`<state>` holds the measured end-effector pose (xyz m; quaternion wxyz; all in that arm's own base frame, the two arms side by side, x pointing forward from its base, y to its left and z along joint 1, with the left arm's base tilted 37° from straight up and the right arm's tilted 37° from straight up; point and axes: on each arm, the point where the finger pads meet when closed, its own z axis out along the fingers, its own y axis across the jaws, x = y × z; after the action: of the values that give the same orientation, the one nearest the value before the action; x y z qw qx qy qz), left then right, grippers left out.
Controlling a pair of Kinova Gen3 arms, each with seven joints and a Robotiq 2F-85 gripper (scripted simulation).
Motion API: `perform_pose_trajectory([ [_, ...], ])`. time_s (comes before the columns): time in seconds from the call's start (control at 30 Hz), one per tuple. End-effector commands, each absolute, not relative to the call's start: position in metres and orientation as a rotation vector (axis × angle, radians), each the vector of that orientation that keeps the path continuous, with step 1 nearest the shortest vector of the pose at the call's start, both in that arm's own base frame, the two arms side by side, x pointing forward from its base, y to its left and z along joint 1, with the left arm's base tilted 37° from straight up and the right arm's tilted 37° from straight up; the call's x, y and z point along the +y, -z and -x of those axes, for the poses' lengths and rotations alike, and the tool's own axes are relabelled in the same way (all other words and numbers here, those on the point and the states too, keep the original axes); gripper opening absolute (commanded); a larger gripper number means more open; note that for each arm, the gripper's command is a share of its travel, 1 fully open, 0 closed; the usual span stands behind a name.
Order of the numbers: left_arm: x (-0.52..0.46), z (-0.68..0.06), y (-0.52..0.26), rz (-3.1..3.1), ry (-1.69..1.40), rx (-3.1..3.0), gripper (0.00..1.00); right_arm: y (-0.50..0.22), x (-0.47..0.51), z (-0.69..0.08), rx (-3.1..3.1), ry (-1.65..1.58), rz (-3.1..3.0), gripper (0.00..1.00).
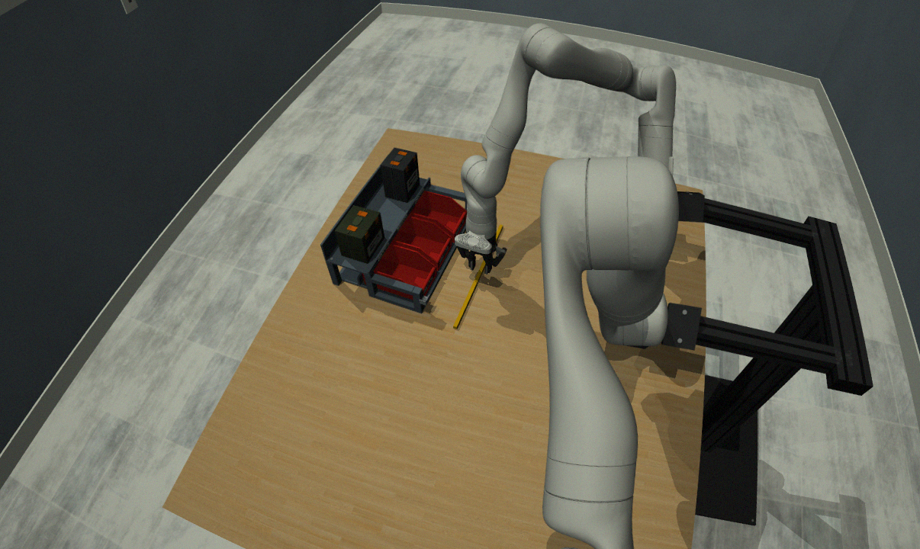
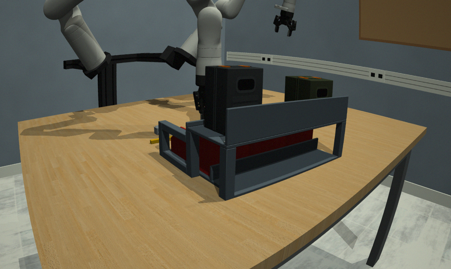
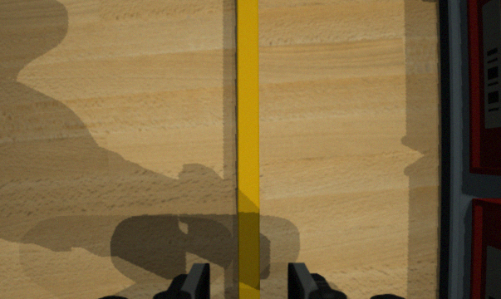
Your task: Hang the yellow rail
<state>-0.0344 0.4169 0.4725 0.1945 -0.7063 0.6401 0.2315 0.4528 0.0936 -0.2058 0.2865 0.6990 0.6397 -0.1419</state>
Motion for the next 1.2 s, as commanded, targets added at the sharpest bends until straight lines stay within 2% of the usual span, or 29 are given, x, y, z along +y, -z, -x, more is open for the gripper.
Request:
perform_pose_trajectory([
  [0.0,0.4166,0.0331,-0.4720,1.973,-0.650,1.815,1.000,0.2086,0.0944,-0.4538,1.715,0.374,-1.869,0.436],
  [1.17,0.4166,0.0331,-0.4720,1.973,-0.650,1.815,1.000,0.2173,0.0881,-0.4557,1.715,0.374,-1.869,0.436],
])
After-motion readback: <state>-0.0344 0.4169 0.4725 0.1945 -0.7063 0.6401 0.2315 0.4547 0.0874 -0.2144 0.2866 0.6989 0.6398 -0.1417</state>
